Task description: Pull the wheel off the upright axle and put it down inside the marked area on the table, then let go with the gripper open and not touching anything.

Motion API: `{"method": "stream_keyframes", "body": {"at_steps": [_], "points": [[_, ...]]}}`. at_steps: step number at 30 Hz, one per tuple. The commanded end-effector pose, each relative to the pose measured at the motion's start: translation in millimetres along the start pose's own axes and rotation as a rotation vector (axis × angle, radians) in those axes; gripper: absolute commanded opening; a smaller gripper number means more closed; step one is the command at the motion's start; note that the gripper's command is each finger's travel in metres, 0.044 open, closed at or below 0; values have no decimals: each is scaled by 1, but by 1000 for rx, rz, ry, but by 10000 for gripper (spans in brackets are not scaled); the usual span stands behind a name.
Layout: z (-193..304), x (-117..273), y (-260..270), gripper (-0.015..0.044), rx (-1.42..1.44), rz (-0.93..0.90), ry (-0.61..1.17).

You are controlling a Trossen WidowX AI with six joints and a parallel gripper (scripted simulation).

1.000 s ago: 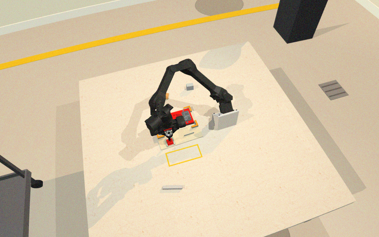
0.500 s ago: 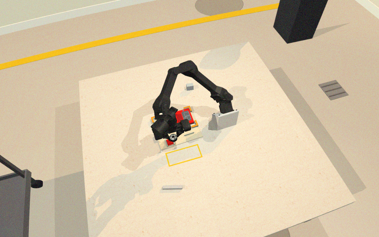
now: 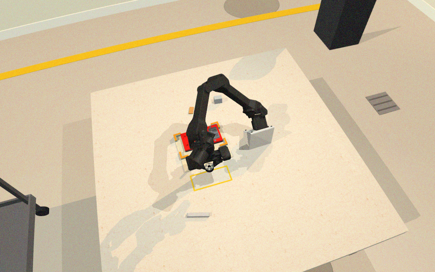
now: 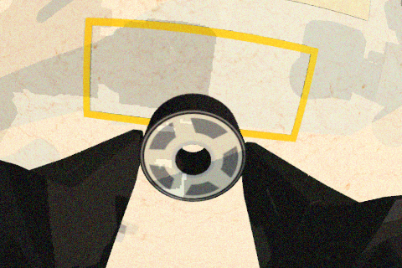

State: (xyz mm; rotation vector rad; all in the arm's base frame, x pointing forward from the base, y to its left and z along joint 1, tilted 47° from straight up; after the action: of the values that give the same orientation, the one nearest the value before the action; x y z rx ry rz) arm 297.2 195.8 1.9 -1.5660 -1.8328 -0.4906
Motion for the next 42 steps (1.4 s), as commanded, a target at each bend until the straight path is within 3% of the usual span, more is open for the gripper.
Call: {"method": "stream_keyframes", "body": {"at_steps": [1,7,19,23,34,42], "points": [[0,-12,-1,0,-6,6,-2],[0,-24,0,0,-6,6,-2],[-1,-98,-1,0,-6,6,-6],[-1,-102,-2,0,-6,7,-6],[-1,-97,0,289,-15,16,-3],[0,-39,-1,300,-6,6,-3]]}}
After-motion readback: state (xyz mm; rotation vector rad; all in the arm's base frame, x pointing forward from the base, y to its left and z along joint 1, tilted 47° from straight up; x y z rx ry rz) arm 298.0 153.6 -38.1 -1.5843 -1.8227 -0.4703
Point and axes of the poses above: the point midway between the two fingers, 35 mm back from their tips, its own x axis back along the fingers, its own y axis across the jaws, z = x × y, the point moved 9 cm from there along x, back along the fingers, and after that the axes turned 14 degrees about x, right-handed, at the moved point
